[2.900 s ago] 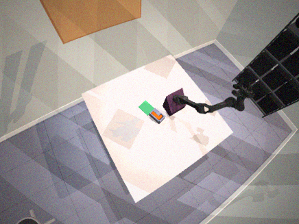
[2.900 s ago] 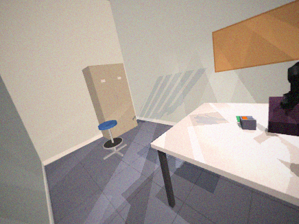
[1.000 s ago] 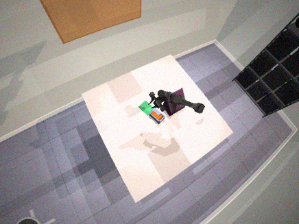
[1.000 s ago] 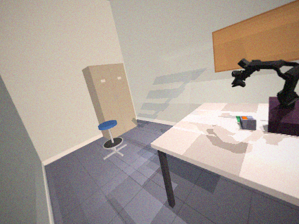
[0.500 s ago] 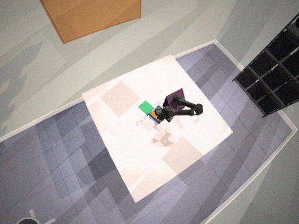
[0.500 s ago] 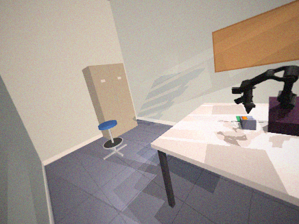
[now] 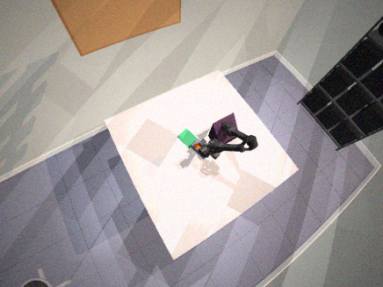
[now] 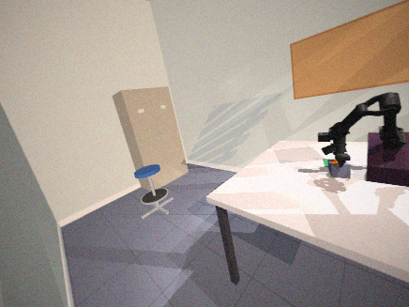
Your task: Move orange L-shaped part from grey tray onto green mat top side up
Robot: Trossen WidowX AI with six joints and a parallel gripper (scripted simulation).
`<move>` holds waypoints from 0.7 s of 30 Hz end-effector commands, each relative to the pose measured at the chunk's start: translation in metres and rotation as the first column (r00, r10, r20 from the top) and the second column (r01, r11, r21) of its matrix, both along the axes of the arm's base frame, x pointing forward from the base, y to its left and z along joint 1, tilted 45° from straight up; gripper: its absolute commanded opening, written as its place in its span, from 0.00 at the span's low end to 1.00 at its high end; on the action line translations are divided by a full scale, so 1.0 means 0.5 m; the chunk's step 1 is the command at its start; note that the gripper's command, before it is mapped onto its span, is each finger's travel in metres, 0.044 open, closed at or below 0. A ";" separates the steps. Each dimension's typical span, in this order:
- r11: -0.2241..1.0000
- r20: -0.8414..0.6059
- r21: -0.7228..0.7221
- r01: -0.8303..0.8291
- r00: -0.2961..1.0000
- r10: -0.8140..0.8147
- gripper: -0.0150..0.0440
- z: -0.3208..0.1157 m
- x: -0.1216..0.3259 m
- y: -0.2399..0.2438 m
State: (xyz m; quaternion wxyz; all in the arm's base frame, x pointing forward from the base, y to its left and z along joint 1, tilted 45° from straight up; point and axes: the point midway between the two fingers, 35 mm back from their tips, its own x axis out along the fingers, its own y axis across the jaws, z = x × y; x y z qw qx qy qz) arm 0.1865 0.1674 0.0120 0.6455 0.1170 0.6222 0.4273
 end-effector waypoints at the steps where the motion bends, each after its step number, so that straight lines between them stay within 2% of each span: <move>1: 1.000 0.002 0.001 0.009 1.000 -0.009 0.56 -0.006 0.001 0.005; 21: 1.000 0.001 0.001 0.009 1.000 -0.009 0.56 -0.045 -0.006 0.044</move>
